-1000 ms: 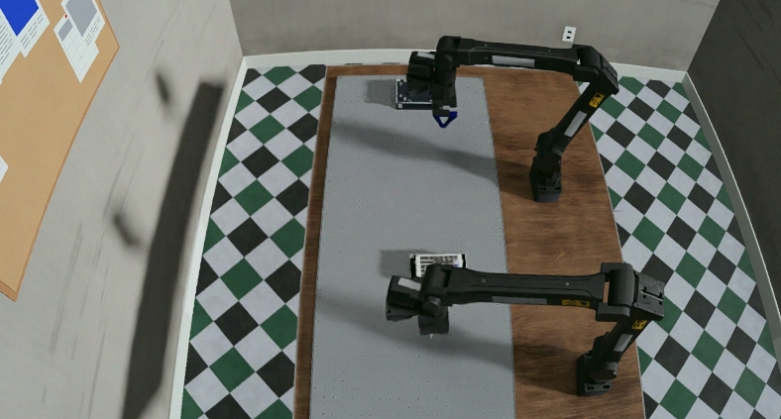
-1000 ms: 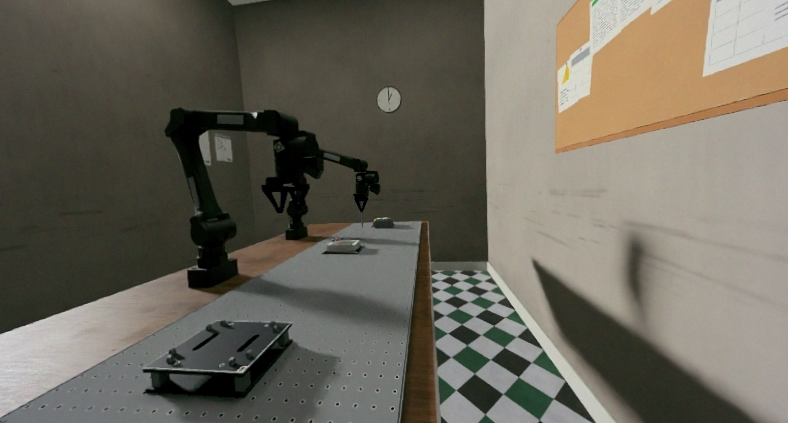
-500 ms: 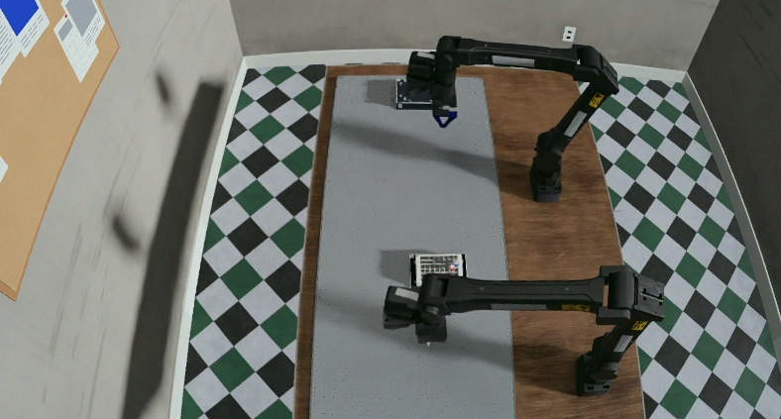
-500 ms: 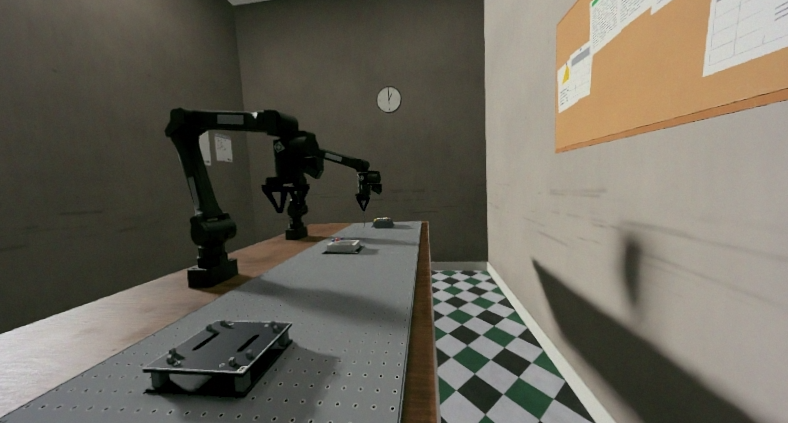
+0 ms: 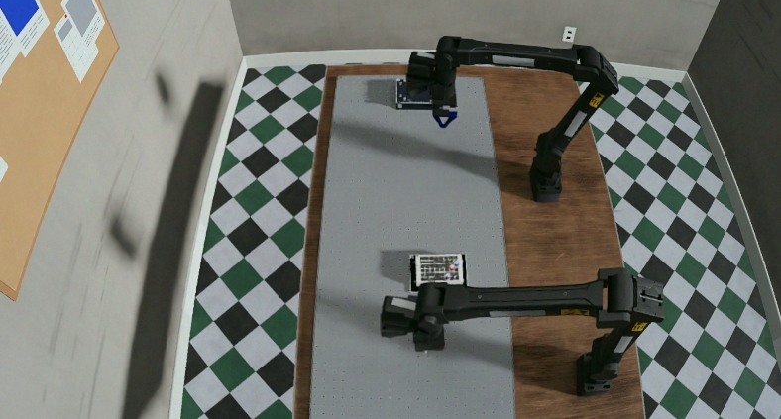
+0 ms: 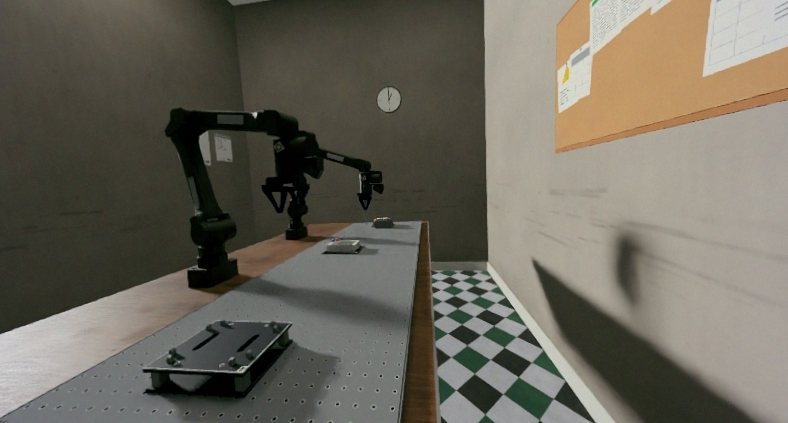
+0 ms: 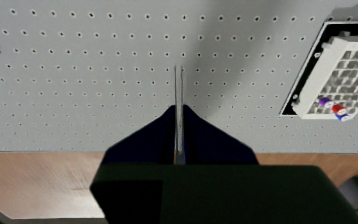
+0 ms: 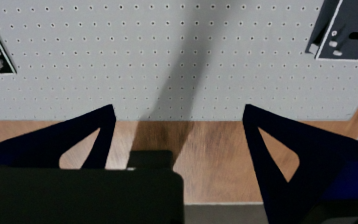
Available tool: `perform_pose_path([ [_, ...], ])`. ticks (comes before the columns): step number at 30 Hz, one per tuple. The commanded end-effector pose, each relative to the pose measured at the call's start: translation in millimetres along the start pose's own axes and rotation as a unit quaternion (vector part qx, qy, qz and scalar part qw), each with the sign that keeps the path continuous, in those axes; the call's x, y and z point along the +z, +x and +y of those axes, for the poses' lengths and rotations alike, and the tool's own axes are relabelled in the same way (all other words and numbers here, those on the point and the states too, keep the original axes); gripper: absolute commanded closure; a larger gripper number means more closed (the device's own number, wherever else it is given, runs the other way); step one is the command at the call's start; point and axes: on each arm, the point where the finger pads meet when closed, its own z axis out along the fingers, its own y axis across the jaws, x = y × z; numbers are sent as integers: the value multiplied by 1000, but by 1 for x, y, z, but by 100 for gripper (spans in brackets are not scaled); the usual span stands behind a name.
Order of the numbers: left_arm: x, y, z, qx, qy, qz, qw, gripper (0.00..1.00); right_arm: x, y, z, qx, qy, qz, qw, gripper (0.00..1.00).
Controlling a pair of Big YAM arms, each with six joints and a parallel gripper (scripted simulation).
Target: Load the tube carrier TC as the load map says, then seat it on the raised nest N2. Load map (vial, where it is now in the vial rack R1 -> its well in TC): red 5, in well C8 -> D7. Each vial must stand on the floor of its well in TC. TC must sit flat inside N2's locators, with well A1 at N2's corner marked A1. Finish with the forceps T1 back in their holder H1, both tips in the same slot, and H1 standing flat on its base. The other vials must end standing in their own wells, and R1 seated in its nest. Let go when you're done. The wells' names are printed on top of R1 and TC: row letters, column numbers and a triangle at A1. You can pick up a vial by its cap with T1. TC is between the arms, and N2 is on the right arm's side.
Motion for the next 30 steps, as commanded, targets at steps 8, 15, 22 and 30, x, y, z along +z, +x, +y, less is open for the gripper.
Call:
perform_pose_path([
  [8,-13,-21,15,4,1,-12,1000,93,-11,-9,-2,1,4,-15,1000,0],
  [15,-12,-25,27,4,1,-14,1000,93,-11,-9,-2,1,4,-15,1000,0],
  [22,-13,-27,35,4,1,-13,1000,93,-11,-9,-2,1,4,-15,1000,0],
  [30,-10,-27,48,4,0,-7,1000,93,-11,-9,-2,1,4,-15,1000,0],
])
